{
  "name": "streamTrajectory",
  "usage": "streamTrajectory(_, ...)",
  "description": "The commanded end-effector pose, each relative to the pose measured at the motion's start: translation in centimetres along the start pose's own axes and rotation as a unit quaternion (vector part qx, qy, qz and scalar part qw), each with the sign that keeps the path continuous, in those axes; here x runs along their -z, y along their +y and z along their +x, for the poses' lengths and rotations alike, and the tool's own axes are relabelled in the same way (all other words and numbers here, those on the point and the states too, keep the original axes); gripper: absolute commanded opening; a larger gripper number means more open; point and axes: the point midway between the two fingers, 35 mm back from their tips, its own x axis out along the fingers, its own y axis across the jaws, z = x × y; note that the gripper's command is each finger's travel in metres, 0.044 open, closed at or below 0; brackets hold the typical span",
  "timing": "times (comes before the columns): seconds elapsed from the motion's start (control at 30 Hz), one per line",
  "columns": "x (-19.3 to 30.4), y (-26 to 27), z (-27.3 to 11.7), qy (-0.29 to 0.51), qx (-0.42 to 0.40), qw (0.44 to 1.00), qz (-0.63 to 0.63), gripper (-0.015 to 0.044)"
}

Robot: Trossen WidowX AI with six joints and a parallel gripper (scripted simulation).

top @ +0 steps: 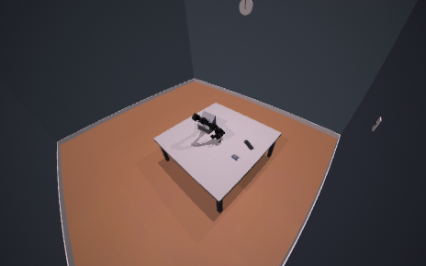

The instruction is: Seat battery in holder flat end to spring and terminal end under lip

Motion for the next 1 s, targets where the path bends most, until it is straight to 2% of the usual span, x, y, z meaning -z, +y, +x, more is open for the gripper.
streamTrajectory(0.0, 0.44, -0.16, 0.23, 0.022, 0.0, 1.0, 0.001, 0.0066)
streamTrajectory(0.97, 0.31, -0.7, 0.39, 0.115, -0.011, 0.993, 0.004, 0.0066)
